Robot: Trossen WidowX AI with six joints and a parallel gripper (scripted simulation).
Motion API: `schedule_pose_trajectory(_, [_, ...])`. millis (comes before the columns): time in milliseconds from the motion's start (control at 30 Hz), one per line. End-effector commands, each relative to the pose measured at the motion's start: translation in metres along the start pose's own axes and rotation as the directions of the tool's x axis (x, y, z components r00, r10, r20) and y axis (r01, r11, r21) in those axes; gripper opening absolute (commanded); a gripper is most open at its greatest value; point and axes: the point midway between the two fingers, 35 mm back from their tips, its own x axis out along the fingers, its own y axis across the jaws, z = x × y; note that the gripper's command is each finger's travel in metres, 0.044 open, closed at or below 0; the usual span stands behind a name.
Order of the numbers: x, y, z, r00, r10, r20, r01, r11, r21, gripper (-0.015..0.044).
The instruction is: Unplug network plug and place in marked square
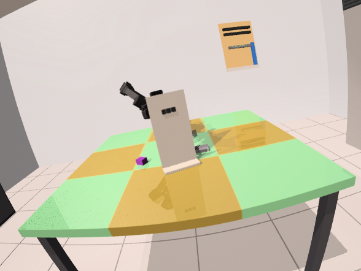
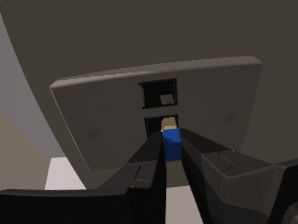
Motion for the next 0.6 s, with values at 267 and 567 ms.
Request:
schedule_pose_trajectory(267, [-0.0075,-0.0002,-0.0020,1.000,-0.002,0.001,0.002,1.000,0.004,0.0000])
schedule_pose_trajectory(567, [-0.0123,-0.0002,-0.0034,1.000,-0.002,0.001,0.002,1.000,0.004,0.0000])
